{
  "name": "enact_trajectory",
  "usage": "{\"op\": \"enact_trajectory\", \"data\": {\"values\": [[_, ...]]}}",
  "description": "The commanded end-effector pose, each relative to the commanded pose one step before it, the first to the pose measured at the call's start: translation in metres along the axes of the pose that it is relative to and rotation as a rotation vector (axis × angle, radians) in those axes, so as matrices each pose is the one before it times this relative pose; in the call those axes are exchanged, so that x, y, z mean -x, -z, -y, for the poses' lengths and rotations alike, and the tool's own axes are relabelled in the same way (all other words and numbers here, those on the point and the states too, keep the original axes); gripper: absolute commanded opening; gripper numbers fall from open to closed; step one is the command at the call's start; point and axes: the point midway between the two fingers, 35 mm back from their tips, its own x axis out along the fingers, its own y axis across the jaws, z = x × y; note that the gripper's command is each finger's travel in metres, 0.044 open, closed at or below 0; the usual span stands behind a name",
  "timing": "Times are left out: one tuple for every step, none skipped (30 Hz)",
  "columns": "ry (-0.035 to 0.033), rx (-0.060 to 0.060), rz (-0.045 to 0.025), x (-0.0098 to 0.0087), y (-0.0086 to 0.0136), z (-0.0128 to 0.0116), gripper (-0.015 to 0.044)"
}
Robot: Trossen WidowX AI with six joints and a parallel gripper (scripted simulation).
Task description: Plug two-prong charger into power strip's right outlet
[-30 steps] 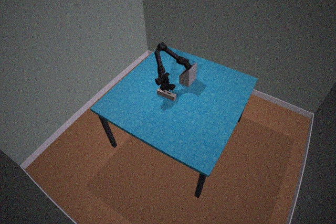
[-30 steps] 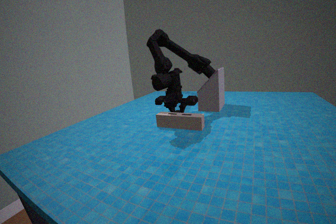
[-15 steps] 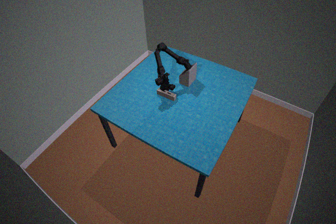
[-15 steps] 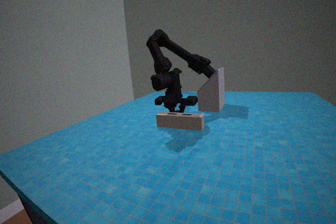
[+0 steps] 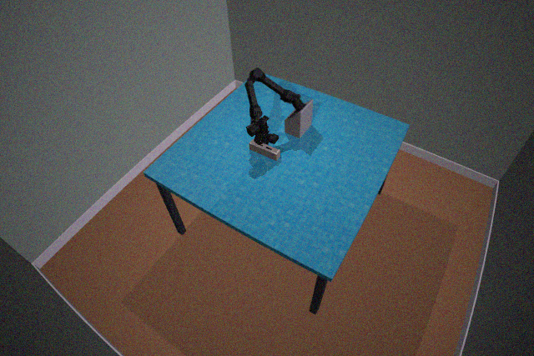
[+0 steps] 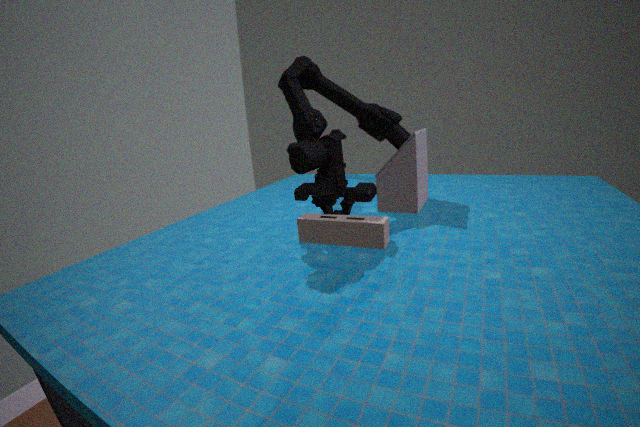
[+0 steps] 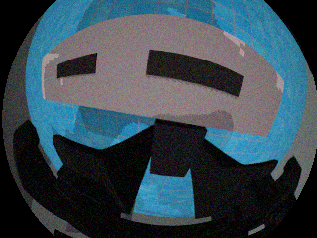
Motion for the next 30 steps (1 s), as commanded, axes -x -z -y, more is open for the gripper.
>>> {"op": "enact_trajectory", "data": {"values": [[-0.00108, -0.0159, 0.01641, 0.00123, -0.00795, 0.00165, 0.0000], [0.00000, 0.0000, 0.00002, 0.00002, -0.00040, 0.00001, 0.0000], [0.00000, 0.0000, 0.00002, 0.00001, -0.00040, 0.00002, 0.0000], [0.00000, 0.0000, 0.00002, 0.00001, -0.00040, 0.00002, 0.0000], [0.00000, 0.0000, 0.00002, 0.00002, -0.00040, 0.00002, 0.0000], [0.00000, 0.0000, 0.00002, 0.00002, -0.00040, 0.00002, 0.0000], [0.00000, 0.0000, 0.00002, 0.00002, -0.00040, 0.00002, 0.0000], [0.00000, 0.0000, 0.00002, 0.00002, -0.00040, 0.00002, 0.0000], [0.00000, 0.0000, 0.00002, 0.00003, -0.00040, 0.00002, 0.0000], [0.00000, 0.0000, 0.00002, 0.00004, -0.00040, 0.00002, 0.0000], [0.00000, 0.0000, 0.00002, 0.00004, -0.00040, 0.00002, 0.0000], [0.00000, 0.0000, 0.00002, 0.00005, -0.00040, 0.00002, 0.0000], [0.00000, 0.0000, 0.00002, 0.00006, -0.00039, 0.00002, 0.0000], [0.00000, 0.0000, 0.00002, 0.00007, -0.00039, 0.00002, 0.0000], [0.00000, 0.0000, 0.00002, 0.00008, -0.00039, 0.00002, 0.0000], [0.00000, 0.0000, 0.00002, 0.00010, -0.00039, 0.00002, 0.0000], [-0.00001, 0.0000, 0.00002, 0.00011, -0.00039, 0.00002, 0.0000], [-0.00001, 0.0000, 0.00002, 0.00012, -0.00038, 0.00002, 0.0000], [-0.00001, 0.0000, 0.00002, 0.00013, -0.00037, 0.00002, 0.0000], [-0.00001, 0.0000, 0.00002, 0.00015, -0.00038, 0.00002, 0.0000], [-0.00001, 0.0000, 0.00002, 0.00016, -0.00037, 0.00002, 0.0000], [-0.00001, 0.0000, 0.00002, 0.00018, -0.00037, 0.00002, 0.0000], [-0.00001, 0.0000, 0.00002, 0.00019, -0.00036, 0.00002, 0.0000], [-0.00001, 0.0000, 0.00002, 0.00019, -0.00035, 0.00001, 0.0000], [-0.00001, 0.0000, 0.00002, 0.00018, -0.00035, 0.00001, 0.0000], [-0.00001, 0.0000, 0.00002, 0.00018, -0.00036, 0.00001, 0.0000], [-0.00001, 0.0000, 0.00002, 0.00018, -0.00035, 0.00001, 0.0000], [-0.00001, 0.0000, 0.00002, 0.00018, -0.00036, 0.00001, 0.0000], [-0.00001, 0.0000, 0.00002, 0.00018, -0.00035, 0.00001, 0.0000], [-0.00001, 0.0000, 0.00002, 0.00018, -0.00036, 0.00001, 0.0000]]}}
